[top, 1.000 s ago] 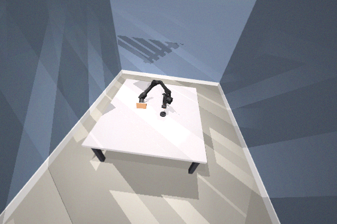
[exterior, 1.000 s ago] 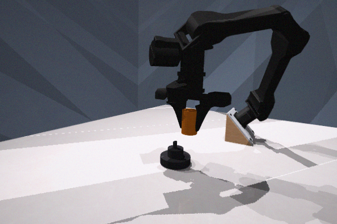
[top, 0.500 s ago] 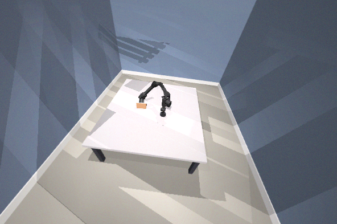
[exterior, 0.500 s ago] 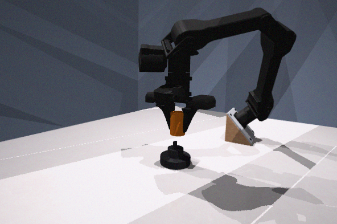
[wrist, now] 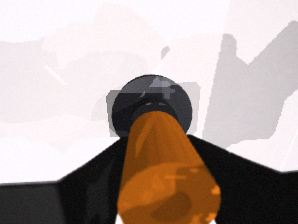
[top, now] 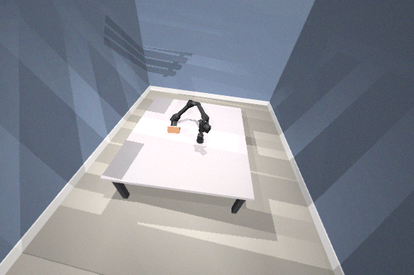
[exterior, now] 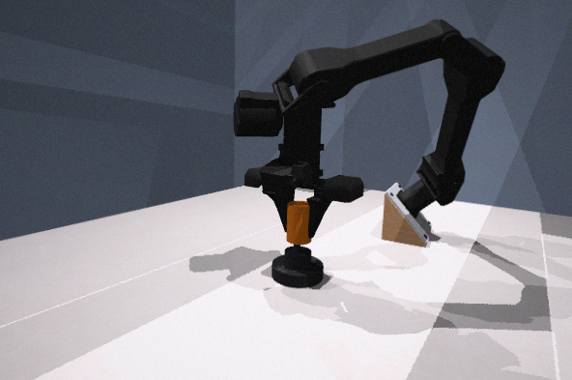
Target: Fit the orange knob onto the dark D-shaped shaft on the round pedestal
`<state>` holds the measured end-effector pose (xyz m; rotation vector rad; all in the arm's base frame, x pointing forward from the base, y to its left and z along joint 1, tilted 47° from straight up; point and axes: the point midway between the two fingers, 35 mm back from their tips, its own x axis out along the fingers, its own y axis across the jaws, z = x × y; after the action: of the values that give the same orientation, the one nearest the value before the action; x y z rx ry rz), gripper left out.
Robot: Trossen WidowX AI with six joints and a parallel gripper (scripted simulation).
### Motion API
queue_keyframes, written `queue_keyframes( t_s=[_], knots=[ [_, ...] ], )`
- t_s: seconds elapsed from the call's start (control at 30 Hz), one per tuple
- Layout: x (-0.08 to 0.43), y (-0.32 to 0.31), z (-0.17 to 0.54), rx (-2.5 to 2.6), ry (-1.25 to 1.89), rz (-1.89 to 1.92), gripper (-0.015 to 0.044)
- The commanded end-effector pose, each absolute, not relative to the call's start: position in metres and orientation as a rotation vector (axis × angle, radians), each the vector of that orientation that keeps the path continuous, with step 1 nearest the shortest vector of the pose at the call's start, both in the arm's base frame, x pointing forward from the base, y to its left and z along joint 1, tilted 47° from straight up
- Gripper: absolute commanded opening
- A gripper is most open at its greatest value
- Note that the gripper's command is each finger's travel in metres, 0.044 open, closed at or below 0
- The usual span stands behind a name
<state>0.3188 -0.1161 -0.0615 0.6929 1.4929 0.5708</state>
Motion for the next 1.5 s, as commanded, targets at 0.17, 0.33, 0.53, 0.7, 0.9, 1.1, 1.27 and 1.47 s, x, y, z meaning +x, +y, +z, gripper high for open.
queue_keyframes(
  t_s=[0.17,0.33,0.53,0.7,0.9,1.1,1.27,1.47],
  knots=[
    [0.3193,-0.1205,-0.0609,0.697,1.484,0.57,0.0],
    [0.3206,-0.1209,-0.0604,0.697,1.484,0.57,0.0],
    [0.3219,-0.12,-0.0602,0.697,1.484,0.57,0.0],
    [0.3212,-0.1183,-0.0604,0.697,1.484,0.571,0.0],
    [0.3201,-0.1177,-0.0604,0.697,1.484,0.571,0.0],
    [0.3182,-0.1177,-0.0597,0.697,1.484,0.57,0.0],
    [0.3183,-0.1148,-0.0625,0.697,1.484,0.571,0.0],
    [0.3181,-0.1147,-0.0621,0.697,1.484,0.571,0.0]
  ],
)
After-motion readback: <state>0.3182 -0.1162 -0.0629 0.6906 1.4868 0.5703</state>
